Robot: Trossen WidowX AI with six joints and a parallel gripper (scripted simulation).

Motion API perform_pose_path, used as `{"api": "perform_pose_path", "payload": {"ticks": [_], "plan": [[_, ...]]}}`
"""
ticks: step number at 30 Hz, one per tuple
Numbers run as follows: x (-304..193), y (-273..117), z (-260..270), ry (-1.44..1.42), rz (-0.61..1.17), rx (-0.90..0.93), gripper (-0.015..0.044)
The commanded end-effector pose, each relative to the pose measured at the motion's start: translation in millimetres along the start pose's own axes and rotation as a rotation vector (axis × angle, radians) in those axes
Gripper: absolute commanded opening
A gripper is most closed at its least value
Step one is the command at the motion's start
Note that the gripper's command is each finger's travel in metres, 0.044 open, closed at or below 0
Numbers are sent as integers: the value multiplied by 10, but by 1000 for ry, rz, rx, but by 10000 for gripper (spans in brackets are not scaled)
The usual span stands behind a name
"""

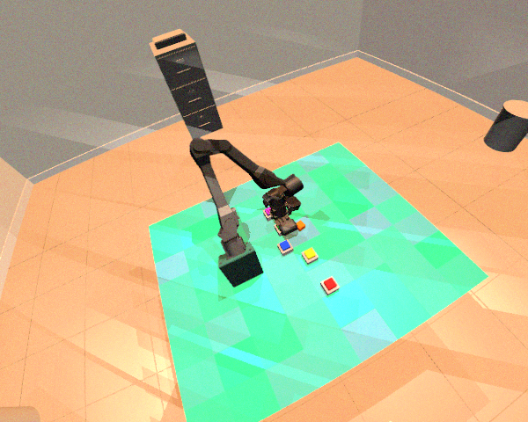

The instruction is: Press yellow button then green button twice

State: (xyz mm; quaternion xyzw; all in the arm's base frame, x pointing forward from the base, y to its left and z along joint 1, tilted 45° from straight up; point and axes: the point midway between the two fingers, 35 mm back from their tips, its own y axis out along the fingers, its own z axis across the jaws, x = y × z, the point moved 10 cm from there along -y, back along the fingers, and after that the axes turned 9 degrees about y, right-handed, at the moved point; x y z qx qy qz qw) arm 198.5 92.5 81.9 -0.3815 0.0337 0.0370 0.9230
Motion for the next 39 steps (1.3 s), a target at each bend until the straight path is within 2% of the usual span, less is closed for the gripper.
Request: {"api": "perform_pose_path", "payload": {"ticks": [1,15,20,23,26,33,37,39], "plan": [[-8,17,-8,5,5,-4,20],[-8,17,-8,5,5,-4,20],[-2,-290,-7,5,4,-5,20],[-3,-309,-7,5,4,-5,20],[66,-394,151,4,4,-6,99],[167,-877,978,3,2,-4,283],[156,-925,1054,3,2,-3,387],[156,-925,1054,3,2,-3,400]]}}
